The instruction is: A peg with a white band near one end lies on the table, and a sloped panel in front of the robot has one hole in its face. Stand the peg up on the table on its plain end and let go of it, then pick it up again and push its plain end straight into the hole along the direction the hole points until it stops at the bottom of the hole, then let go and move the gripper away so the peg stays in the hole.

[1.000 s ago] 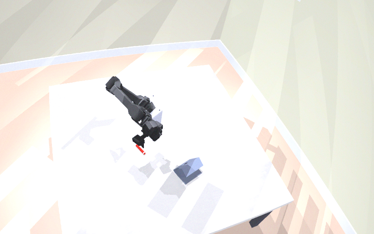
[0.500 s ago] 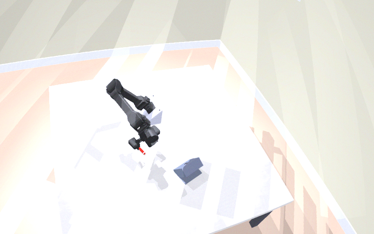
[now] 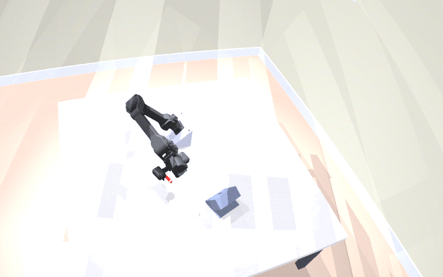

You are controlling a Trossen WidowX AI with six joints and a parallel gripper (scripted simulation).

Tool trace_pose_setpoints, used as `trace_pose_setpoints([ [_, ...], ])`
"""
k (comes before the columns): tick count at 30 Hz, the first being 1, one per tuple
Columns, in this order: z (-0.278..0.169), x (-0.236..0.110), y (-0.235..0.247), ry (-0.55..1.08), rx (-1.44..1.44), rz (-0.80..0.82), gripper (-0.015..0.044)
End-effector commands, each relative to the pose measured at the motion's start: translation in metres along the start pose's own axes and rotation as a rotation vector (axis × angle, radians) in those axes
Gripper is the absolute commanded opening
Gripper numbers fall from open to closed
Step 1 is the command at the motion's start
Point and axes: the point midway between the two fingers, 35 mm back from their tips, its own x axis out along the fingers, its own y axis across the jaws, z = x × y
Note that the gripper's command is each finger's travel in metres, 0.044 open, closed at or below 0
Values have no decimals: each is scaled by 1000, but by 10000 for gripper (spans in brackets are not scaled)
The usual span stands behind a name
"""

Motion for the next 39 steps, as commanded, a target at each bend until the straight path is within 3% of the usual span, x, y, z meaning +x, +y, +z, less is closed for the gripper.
trace_pose_setpoints([
  [1,-1,9,0,7,-7,-3,440],
  [28,-5,49,0,9,-7,-8,440],
  [39,-5,49,0,9,-7,-8,151],
])
